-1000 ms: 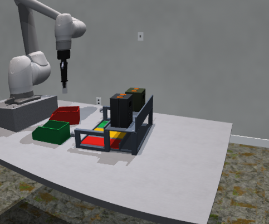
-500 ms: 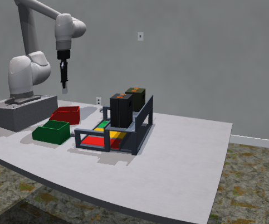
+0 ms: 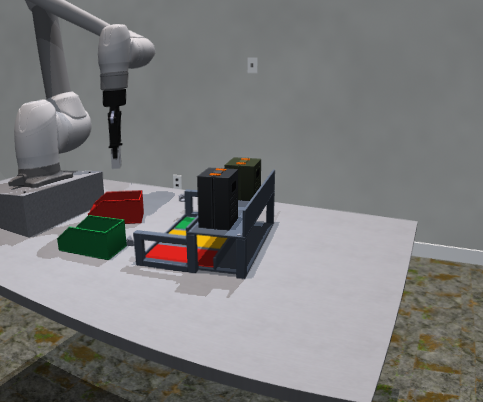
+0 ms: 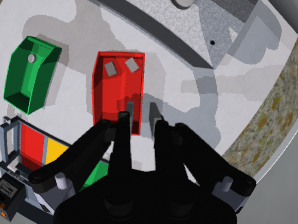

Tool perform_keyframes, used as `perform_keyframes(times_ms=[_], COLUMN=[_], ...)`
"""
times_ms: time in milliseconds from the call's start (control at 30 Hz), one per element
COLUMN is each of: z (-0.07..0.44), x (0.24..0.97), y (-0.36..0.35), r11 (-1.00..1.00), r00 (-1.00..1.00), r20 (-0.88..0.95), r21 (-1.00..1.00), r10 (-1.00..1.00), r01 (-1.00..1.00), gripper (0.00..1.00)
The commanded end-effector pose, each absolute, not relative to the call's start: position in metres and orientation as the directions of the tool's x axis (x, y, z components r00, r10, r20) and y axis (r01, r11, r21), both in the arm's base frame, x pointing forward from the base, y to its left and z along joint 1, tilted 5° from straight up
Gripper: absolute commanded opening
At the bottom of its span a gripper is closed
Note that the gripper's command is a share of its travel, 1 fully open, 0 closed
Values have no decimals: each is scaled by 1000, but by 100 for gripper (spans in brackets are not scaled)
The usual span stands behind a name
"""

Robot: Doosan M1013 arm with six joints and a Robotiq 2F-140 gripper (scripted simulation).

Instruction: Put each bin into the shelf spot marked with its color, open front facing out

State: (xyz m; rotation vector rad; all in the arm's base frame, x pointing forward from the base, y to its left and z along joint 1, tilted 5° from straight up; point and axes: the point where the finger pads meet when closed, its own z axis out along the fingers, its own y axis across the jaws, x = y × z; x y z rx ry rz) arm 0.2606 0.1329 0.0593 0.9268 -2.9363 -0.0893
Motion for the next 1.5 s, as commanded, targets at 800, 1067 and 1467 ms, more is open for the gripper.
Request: perform_keyframes(times_ms=[800,1067,1467], z=[58,51,34], x=[261,260,258], y=[133,133,134], r11=[817,817,817], r00=[-817,-817,-817], r20=[41,41,41], r21=[74,74,74], r10=[-575,-575,-575], r01=[-571,-572,-572], gripper=[24,24,24])
